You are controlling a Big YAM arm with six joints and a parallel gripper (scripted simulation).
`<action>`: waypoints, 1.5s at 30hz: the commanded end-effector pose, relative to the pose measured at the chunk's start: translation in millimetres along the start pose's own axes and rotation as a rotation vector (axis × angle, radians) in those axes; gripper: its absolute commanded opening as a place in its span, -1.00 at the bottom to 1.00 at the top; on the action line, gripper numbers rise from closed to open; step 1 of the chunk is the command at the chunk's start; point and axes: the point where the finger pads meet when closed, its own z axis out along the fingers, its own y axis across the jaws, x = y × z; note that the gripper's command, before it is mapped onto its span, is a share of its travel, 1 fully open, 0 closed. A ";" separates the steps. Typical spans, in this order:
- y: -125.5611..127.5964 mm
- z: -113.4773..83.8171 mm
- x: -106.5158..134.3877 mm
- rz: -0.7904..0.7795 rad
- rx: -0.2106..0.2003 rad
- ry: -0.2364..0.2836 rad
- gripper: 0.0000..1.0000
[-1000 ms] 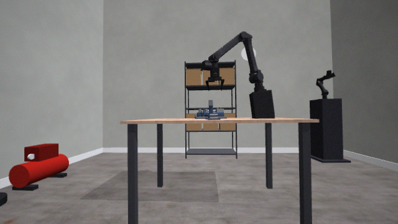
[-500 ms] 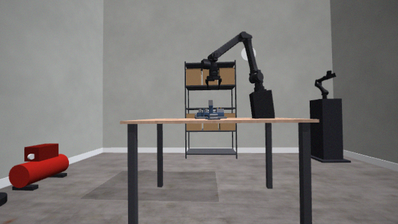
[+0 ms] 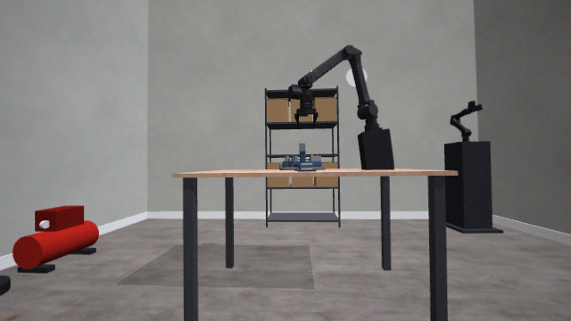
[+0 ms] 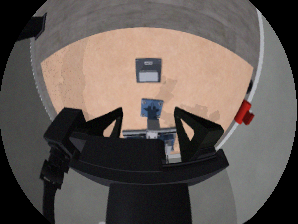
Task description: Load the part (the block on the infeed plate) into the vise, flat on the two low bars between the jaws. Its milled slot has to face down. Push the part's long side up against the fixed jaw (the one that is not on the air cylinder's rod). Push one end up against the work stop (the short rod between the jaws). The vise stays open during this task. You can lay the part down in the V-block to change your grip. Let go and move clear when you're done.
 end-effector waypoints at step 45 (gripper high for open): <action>-2.0 28.0 3.5 -0.001 -0.006 0.000 0.62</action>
